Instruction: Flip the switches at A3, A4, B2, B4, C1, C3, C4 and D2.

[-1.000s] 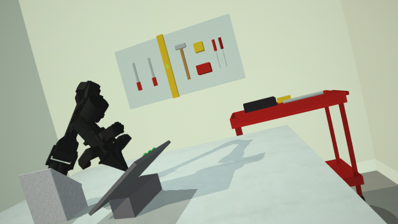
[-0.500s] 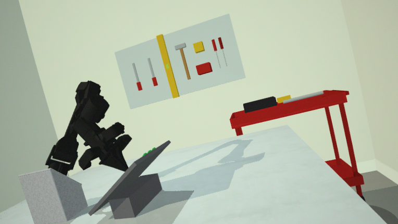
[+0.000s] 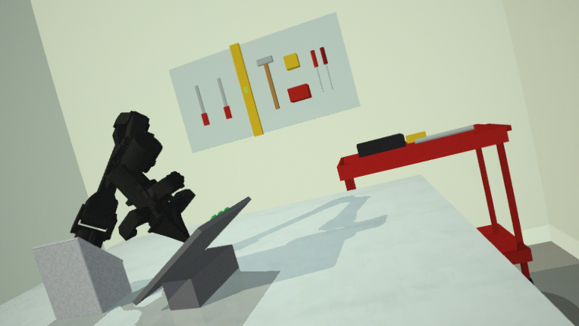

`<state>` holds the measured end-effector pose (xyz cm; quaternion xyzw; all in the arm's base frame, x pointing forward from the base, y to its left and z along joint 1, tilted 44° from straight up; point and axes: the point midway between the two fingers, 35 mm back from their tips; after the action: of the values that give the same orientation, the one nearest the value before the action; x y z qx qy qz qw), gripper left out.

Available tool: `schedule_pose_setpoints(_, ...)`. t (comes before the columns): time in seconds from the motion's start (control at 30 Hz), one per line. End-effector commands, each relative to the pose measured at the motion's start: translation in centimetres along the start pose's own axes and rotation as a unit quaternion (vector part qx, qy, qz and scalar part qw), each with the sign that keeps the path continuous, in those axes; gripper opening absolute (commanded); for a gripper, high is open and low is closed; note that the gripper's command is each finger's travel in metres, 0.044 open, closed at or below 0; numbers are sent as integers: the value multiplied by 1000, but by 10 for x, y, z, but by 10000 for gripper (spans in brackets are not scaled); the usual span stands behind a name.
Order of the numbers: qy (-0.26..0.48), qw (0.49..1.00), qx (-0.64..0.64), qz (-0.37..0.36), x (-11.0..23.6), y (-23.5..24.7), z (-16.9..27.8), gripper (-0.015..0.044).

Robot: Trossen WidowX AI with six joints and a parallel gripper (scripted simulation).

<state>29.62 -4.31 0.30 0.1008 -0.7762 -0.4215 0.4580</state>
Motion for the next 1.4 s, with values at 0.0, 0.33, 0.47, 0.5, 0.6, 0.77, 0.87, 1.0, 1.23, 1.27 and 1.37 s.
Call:
schedule_pose_setpoints(0.0, 0, 1000, -2, 2, -1, -1, 0, 0)
schedule_pose_setpoints(0.33, 0, 1000, -2, 2, -2, -1, 0, 0)
schedule_pose_setpoints(0.47, 1, 1000, 0, 2, 5, -1, -1, 0)
schedule_pose_setpoints(0.5, 4, 1000, 0, 4, 13, -2, -2, 0)
schedule_pose_setpoints(0.6, 11, 1000, -1, 8, 47, -3, -3, 0)
schedule_pose_setpoints(0.77, 14, 1000, -2, 7, 63, -1, -2, 0)
schedule_pose_setpoints(0.87, 14, 1000, -2, 7, 63, 5, 0, 0)
schedule_pose_setpoints(1.0, 16, 1000, -3, 9, 63, 38, 20, 0)
schedule_pose_setpoints(1.23, 15, 1000, -4, 5, 63, 74, 54, 0)
schedule_pose_setpoints(1.27, 15, 1000, -4, 5, 63, 74, 54, 0)
schedule_pose_setpoints(1.37, 14, 1000, -4, 5, 57, 73, 54, 0)
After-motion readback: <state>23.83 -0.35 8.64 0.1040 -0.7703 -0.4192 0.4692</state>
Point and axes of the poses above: the point midway between the two fingers, 35 mm back from their tips, its own x axis back along the fingers, its own y axis across the jaws, z = x × y, and after that the axes turned 12 degrees about -x, right-handed
